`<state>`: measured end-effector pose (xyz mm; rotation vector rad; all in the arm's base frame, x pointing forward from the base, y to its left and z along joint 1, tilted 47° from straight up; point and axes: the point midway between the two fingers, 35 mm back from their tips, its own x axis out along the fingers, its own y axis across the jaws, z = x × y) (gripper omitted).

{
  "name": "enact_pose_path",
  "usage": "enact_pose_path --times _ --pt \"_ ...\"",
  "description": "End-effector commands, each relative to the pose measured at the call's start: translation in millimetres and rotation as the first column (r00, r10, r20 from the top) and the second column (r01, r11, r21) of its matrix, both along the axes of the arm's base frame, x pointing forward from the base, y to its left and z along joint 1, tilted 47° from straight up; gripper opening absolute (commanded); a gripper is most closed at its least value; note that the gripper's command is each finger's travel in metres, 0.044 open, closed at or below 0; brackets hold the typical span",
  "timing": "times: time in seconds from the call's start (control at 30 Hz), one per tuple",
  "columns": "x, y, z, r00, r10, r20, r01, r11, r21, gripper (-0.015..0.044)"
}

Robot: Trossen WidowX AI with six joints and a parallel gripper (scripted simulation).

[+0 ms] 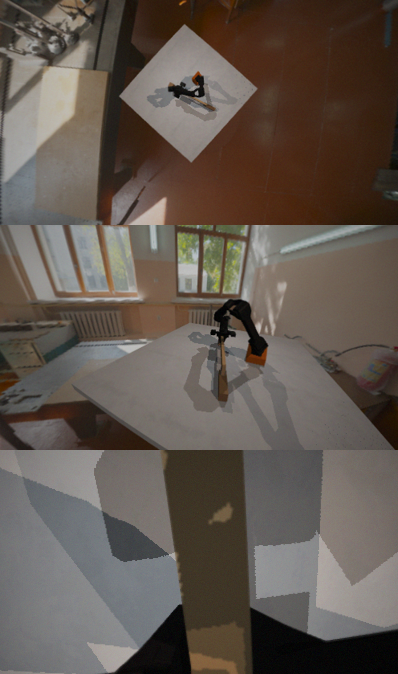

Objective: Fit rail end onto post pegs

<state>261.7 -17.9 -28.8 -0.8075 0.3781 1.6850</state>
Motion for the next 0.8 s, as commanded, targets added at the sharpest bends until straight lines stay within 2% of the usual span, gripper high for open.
enact_pose_path --times 0.0,0.77 --pt "3.8 -4.2 -0.1 1.000 -0.004 0.012 0.004 1.000 -0.007 0.0000" --pt "5.4 -7.5 -3.7 1.000 -0.004 0.012 0.004 1.000 -0.007 0.0000"
